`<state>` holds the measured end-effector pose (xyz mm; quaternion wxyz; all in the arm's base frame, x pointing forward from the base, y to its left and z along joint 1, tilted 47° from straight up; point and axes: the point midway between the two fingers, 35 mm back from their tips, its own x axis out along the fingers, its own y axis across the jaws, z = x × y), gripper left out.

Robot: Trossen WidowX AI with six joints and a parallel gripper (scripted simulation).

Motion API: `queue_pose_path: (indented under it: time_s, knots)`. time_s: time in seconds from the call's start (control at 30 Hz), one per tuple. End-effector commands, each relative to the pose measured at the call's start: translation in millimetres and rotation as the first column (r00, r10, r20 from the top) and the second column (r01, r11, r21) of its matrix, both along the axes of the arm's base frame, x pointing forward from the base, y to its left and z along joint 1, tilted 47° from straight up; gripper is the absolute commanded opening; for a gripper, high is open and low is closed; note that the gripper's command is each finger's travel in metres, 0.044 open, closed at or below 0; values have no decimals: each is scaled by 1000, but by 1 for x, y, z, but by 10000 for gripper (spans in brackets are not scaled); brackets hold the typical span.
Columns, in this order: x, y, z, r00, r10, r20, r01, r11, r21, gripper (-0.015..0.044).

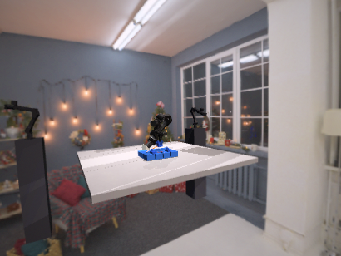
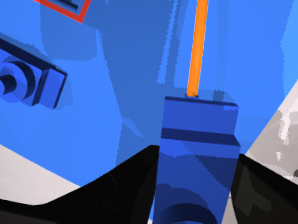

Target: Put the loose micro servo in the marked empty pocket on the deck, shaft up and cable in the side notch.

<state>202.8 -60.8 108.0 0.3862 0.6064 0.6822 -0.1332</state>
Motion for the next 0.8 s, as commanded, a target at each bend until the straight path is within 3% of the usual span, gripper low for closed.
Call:
queue_pose_path:
  time_s: [0.0, 0.4, 0.77]
  knots:
    - [0, -1, 4, 1000, 5, 6, -5, 1000, -9, 0]
    - [32, -4, 3, 1000, 5, 8, -5, 1000, -10, 0]
    - [32, -23, -17, 1000, 5, 9, -5, 1000, -11, 0]
